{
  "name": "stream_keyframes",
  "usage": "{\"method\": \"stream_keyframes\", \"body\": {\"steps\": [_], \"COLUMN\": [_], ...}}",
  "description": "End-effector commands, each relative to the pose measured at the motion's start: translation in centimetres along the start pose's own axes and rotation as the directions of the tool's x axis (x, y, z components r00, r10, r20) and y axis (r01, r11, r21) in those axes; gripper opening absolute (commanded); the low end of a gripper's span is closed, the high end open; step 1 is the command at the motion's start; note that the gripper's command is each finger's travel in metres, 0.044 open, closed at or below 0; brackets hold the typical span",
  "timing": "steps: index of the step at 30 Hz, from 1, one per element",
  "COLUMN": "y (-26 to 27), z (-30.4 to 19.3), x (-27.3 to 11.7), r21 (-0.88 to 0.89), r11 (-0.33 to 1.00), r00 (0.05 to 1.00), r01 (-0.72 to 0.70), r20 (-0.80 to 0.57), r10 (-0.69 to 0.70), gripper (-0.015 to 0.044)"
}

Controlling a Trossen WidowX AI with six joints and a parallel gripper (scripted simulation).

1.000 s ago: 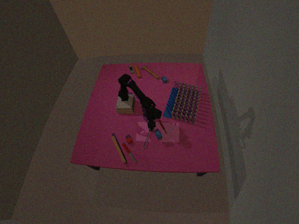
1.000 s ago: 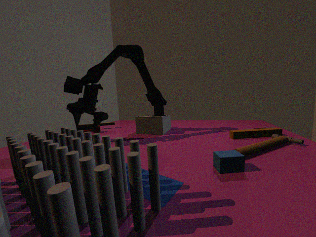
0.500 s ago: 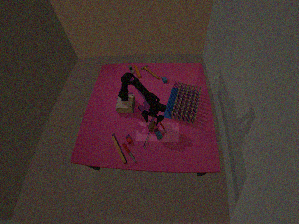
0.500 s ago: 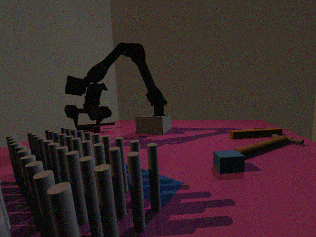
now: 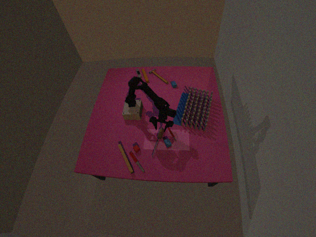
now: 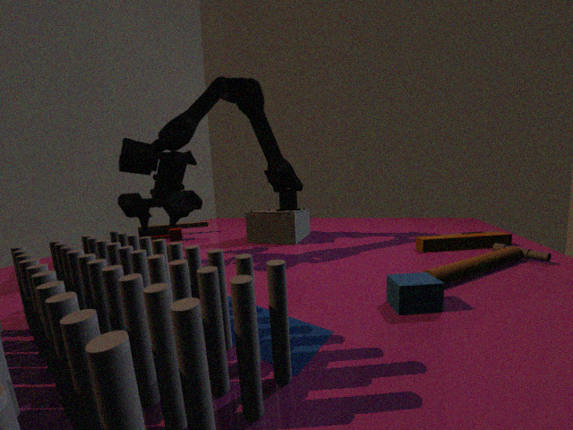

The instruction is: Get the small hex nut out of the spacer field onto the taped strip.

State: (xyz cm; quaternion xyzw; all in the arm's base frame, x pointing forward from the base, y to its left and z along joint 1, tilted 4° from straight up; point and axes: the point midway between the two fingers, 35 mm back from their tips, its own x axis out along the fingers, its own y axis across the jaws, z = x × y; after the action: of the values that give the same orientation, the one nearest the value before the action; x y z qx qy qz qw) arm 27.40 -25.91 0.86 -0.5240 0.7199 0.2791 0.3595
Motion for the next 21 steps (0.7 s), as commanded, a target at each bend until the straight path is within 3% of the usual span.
{"method": "stream_keyframes", "body": {"steps": [1,21], "y": [0.1,0.0], "z": [0.0,1.0], "x": [0.0,1.6], "r21": [-0.010,-0.010], "r11": [1.000,1.000], "r00": [1.000,1.000], "r01": [-0.005,-0.005], "r20": [-0.005,-0.005], "r10": [0.004,0.005], "gripper": [0.0280,0.0280]}}
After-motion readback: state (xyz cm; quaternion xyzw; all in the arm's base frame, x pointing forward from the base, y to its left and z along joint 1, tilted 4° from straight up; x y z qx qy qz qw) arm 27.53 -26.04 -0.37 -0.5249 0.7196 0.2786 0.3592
